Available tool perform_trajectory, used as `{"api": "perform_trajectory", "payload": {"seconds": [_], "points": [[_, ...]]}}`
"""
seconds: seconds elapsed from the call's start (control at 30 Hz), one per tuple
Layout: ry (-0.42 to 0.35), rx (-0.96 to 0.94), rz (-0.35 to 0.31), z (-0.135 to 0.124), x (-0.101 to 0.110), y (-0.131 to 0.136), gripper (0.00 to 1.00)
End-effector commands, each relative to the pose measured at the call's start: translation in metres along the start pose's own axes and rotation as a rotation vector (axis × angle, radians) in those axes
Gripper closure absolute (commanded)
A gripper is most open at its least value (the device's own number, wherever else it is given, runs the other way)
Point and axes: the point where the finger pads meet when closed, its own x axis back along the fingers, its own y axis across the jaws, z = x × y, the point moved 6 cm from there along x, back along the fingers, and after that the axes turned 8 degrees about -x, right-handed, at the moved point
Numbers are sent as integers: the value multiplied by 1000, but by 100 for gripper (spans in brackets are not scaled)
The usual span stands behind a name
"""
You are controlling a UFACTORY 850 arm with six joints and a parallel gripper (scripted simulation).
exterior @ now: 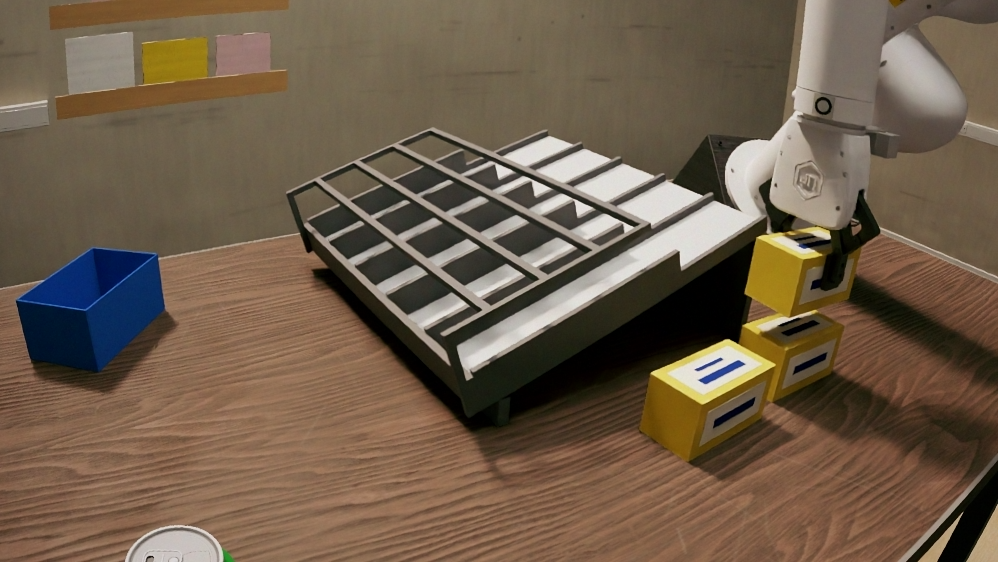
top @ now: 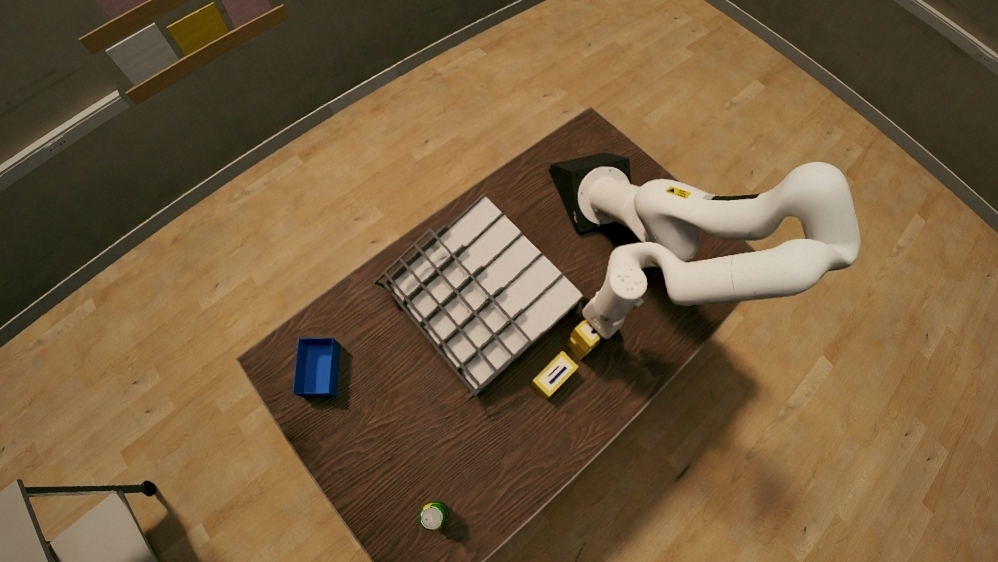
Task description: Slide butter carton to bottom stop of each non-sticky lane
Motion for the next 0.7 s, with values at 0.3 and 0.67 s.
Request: {"api": "perform_trajectory", "payload": {"seconds": [0.3,0.67], "points": [[18,-3,2,2,65,2,100],[7,-2,5,-1,162,5,100]]}}
